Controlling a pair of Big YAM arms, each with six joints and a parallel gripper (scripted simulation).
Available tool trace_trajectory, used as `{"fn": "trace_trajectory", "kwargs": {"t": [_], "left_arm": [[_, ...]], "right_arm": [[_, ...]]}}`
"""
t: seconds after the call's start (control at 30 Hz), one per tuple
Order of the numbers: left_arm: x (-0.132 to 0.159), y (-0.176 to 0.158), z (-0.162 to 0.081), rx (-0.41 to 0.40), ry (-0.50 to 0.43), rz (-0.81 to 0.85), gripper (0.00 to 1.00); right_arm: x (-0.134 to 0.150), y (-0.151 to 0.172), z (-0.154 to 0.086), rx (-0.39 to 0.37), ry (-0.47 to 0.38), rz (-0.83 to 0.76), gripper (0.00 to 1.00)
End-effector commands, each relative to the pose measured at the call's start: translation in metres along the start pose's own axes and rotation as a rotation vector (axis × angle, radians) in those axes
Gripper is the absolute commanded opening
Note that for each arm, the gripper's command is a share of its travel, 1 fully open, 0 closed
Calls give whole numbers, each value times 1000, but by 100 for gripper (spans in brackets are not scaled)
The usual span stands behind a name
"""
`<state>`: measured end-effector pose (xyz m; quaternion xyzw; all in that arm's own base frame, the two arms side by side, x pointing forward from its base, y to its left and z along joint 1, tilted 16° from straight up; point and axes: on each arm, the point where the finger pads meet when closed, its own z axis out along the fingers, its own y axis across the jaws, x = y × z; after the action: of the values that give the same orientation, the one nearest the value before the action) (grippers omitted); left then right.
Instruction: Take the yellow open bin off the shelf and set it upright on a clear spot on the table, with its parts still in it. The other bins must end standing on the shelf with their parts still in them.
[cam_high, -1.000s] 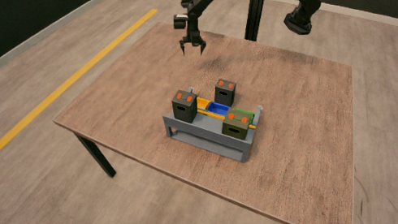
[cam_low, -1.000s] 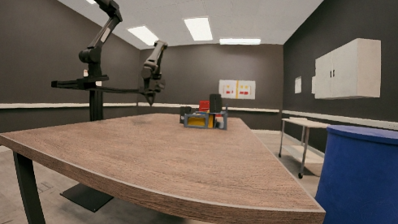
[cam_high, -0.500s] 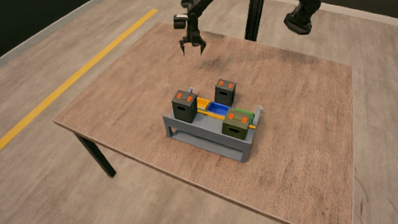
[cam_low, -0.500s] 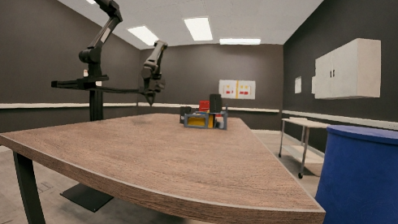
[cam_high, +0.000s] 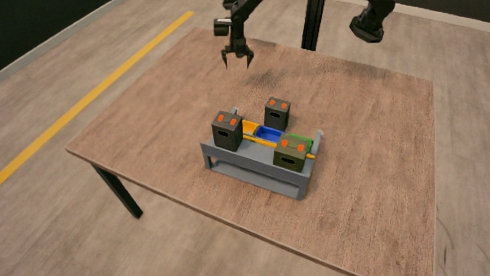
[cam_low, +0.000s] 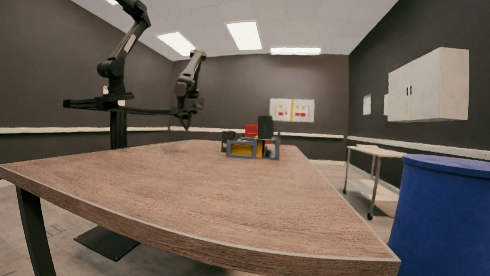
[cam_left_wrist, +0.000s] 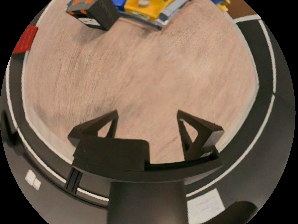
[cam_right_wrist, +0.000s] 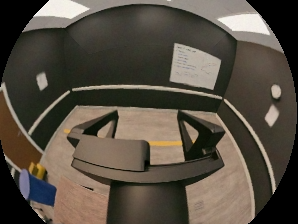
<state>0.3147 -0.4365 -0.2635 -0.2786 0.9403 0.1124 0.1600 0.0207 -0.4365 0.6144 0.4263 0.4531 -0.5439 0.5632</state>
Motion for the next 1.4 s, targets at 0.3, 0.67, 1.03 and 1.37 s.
{"fn": "trace_trajectory", "kwargs": {"t": [0.3, 0.67, 1.03, 1.37], "left_arm": [[-22, -32, -25, 52, 13, 39, 100], [-30, -29, -17, 35, 18, 136, 100], [-53, -36, -24, 44, 26, 292, 100], [-72, -38, -24, 43, 35, 440, 100]], "right_arm": [[-14, -3, -7, 7, -42, 11, 100], [-14, -3, -7, 7, -42, 11, 100], [-14, -3, -7, 7, -42, 11, 100], [-14, -3, -7, 7, -42, 11, 100]]}}
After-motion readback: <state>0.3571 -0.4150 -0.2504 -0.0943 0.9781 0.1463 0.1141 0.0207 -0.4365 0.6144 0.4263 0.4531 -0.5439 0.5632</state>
